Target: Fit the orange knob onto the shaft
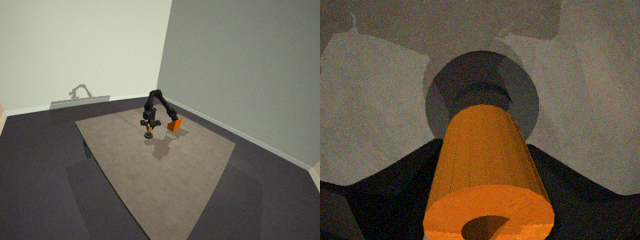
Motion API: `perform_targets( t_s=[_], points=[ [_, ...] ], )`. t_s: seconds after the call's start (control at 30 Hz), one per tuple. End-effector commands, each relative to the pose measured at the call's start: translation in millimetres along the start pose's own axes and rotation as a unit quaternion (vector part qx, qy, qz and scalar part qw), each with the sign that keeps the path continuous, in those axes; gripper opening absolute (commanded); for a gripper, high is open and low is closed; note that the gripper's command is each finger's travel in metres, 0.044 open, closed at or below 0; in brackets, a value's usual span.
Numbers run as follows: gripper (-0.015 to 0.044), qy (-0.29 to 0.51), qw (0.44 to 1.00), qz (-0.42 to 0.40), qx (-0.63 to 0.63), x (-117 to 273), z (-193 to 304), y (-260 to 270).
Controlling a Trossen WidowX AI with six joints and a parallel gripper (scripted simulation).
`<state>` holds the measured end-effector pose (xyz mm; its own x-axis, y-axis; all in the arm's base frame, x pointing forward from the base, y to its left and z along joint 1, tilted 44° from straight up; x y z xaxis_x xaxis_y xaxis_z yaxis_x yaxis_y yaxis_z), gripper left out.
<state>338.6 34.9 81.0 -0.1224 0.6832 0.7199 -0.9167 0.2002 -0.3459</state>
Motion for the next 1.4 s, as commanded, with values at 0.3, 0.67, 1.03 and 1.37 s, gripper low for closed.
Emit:
perform_targets(
  t_s=[0.3, 0.67, 1.03, 1.37],
  points=[
    [0.0000, -0.002, 0.998, 0.004, 0.065, -0.6, -2.0, -6.3],
    [0.0000, -0.002, 0.998, 0.004, 0.065, 1.9, -2.5, -6.7],
    [0.0000, -0.001, 0.986, 0.004, 0.170, 3.9, -1.5, -2.6],
    [0.0000, -0.001, 0.986, 0.004, 0.170, -1.7, -1.0, -0.4]
  ],
)
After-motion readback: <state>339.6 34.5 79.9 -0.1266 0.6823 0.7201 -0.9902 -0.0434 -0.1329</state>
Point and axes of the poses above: the point midway between the two fingers, 35 mm back from their tips, its own x axis back along the fingers, its own y axis across the jaws, z = x × y, the point moved 5 cm from there along x, back along the fingers, and after that the axes turned 4 degrees about x, right-handed, at the moved point
